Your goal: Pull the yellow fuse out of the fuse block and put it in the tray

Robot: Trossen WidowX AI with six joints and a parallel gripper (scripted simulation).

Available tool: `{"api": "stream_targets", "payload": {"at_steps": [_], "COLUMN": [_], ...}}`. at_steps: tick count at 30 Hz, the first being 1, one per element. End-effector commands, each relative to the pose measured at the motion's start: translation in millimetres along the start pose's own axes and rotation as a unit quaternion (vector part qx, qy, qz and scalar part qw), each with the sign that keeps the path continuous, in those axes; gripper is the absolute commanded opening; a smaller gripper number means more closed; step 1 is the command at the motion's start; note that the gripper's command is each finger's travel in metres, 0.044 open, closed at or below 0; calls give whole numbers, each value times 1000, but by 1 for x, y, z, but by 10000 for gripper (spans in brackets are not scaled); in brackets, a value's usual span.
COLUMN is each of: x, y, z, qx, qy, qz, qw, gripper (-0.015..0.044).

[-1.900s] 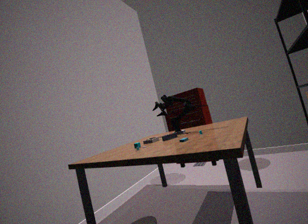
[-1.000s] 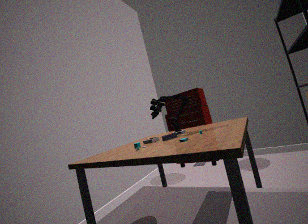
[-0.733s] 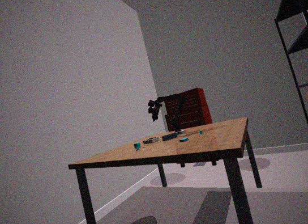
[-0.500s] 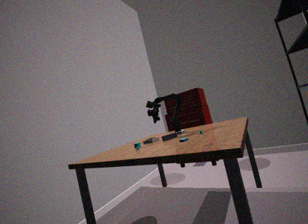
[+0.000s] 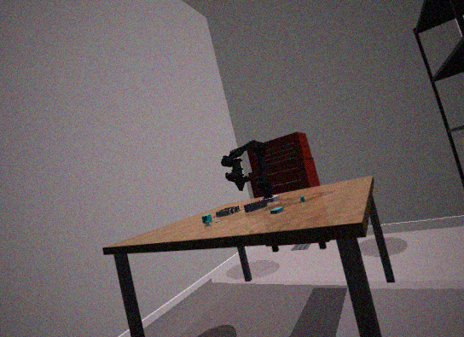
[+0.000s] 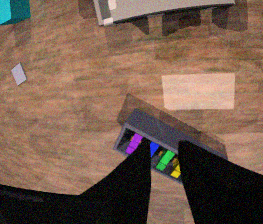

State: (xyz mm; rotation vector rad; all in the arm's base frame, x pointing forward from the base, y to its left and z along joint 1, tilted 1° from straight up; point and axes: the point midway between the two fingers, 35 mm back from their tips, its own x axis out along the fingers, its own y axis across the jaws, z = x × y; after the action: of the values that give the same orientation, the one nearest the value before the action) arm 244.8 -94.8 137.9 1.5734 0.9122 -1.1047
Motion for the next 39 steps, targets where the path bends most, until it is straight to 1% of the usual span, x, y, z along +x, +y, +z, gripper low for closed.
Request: {"api": "stream_targets", "payload": {"at_steps": [1,6,8,23,39], "x": [39,55,57,58,72], "y": [2,-6,-8,-9,-13], "z": [-56,-82,-87,-85,-84], "qx": [146,225,238,238,238], "qy": [-36,-75,-83,-83,-83], "qz": [-88,-112,-115,-115,-115], "qw": [985,965,961,961,961], "gripper": [74,74,74,74,74]}}
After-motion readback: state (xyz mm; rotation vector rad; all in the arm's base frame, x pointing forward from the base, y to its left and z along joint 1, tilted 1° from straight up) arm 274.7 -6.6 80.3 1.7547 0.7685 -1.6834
